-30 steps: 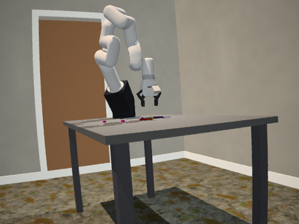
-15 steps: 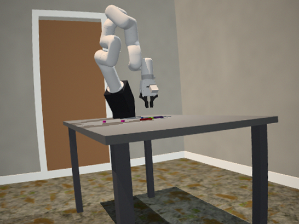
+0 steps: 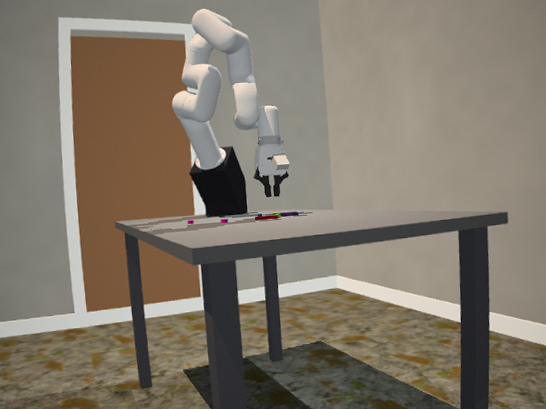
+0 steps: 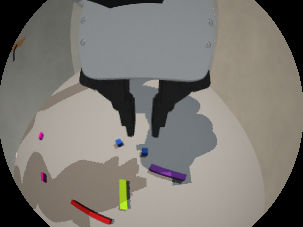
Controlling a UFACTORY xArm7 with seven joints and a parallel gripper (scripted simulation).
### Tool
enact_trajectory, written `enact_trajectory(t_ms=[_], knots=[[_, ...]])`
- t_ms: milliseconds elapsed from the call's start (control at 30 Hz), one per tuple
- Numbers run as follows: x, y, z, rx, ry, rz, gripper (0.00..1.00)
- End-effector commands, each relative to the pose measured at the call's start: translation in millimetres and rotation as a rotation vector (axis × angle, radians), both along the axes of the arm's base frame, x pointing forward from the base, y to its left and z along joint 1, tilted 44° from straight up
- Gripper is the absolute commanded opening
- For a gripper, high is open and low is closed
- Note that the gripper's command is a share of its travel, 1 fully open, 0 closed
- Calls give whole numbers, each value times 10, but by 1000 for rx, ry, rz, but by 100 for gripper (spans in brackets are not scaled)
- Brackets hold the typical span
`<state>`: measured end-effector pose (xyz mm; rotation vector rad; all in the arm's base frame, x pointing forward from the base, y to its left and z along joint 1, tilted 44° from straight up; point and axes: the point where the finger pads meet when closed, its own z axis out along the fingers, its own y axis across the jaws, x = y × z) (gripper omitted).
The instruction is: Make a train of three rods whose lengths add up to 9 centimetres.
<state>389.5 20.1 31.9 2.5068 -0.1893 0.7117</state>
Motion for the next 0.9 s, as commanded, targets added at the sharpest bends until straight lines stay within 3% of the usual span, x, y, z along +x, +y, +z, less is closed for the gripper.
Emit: enact_trajectory(t_ms=[0, 867], knots=[[5, 10, 2, 1, -1, 2, 24], [79, -73, -116, 1, -1, 2, 24]])
